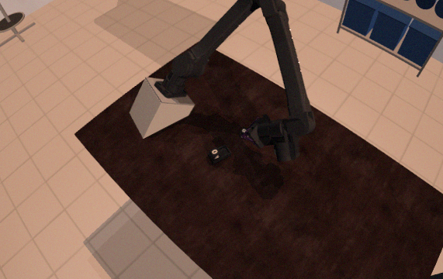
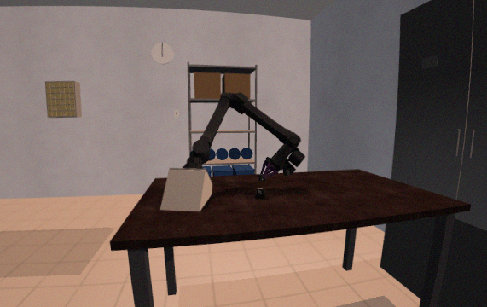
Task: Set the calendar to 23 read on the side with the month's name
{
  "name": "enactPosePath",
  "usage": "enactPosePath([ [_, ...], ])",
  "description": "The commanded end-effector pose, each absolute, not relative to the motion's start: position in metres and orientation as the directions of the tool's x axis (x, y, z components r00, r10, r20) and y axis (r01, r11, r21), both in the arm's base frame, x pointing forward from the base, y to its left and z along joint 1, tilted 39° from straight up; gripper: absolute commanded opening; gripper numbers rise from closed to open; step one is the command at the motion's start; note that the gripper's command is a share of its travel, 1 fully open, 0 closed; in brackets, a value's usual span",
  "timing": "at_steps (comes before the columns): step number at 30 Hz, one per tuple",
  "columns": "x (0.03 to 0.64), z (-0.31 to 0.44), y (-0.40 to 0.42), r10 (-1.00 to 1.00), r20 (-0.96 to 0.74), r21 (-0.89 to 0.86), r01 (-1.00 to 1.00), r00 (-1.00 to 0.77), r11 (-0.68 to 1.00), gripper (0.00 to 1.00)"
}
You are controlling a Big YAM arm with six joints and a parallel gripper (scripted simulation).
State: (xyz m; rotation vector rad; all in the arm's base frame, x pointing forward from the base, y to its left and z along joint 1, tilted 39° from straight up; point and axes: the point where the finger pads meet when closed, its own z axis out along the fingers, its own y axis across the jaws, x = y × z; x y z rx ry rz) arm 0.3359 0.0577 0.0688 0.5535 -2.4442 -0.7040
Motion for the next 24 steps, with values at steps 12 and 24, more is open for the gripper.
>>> enactPosePath([
  [12,0.341,0.047,0.074,-0.504,0.382,0.579,-0.225,-0.775,0.784,0.26],
  [24,0.342,0.037,0.078,-0.496,0.386,0.58,-0.214,-0.778,0.786,0.26],
])
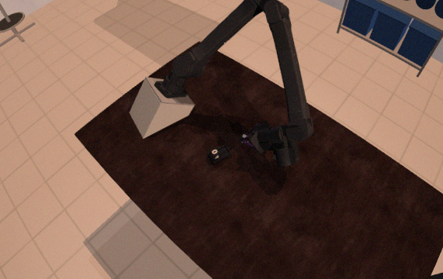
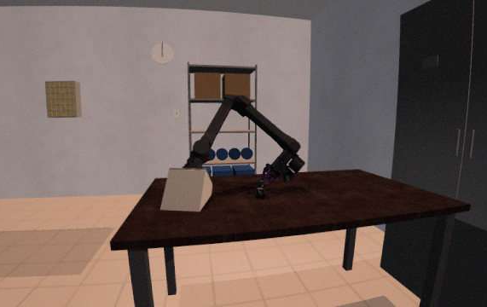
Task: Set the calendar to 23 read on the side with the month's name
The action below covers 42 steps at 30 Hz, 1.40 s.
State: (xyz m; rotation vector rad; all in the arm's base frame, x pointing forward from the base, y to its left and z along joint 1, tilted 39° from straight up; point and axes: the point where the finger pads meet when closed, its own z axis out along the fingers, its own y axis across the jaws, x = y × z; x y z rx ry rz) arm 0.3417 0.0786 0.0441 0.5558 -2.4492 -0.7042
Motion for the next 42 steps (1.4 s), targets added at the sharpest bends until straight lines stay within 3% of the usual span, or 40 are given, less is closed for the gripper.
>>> enactPosePath([
  [1,0.3431,0.0364,0.0752,-0.488,0.384,0.579,-0.208,-0.784,0.789,0.26],
  [42,0.3434,0.0345,0.0804,-0.498,0.384,0.581,-0.216,-0.778,0.785,0.26],
])
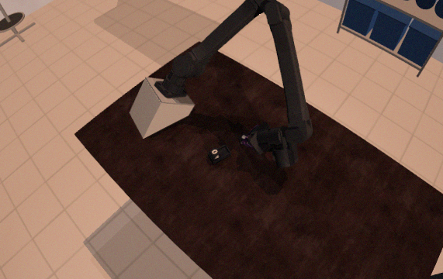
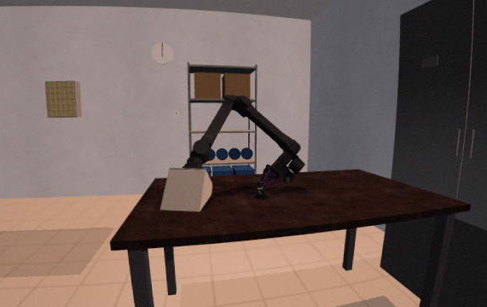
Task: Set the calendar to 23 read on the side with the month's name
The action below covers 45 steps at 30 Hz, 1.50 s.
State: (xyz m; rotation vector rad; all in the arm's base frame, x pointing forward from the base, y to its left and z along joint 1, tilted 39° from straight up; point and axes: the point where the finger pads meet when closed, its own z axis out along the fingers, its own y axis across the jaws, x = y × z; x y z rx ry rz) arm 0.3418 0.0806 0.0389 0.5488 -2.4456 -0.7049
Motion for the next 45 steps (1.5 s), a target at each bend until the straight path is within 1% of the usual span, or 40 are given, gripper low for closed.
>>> enactPosePath([
  [1,0.3434,0.0345,0.0804,-0.498,0.384,0.581,-0.216,-0.778,0.785,0.26],
  [45,0.3435,0.0293,0.0836,-0.496,0.387,0.581,-0.212,-0.778,0.786,0.26],
])
